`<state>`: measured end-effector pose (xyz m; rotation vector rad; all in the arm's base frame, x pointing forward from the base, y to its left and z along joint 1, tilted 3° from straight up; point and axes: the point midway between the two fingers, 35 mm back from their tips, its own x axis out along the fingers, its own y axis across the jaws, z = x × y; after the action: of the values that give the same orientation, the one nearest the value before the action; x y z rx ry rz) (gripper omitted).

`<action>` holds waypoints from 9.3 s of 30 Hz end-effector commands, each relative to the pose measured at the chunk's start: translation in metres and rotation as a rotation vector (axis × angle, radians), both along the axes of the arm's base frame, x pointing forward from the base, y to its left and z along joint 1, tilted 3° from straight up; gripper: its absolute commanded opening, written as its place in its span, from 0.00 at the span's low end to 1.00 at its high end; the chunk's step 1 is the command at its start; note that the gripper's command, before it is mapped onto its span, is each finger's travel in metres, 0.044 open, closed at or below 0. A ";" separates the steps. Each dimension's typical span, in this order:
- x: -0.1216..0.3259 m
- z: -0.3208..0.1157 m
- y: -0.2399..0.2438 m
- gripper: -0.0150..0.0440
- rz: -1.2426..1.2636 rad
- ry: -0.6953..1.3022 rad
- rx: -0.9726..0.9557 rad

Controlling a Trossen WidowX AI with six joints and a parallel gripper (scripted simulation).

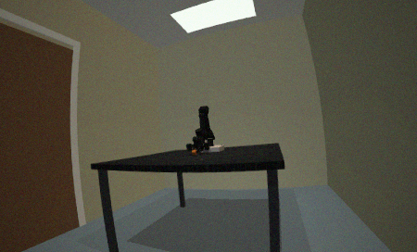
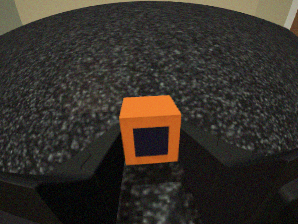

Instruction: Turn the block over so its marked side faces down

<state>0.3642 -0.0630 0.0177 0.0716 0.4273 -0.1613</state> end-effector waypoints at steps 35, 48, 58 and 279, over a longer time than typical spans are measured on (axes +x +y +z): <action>-0.002 -0.002 -0.001 1.00 -0.008 0.004 0.001; -0.002 -0.002 -0.001 1.00 -0.008 0.004 0.001; -0.002 -0.002 -0.001 1.00 -0.008 0.009 0.002; 0.010 0.001 -0.003 0.34 -0.008 0.002 0.001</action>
<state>0.3756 -0.0650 0.0190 0.0717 0.4285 -0.1614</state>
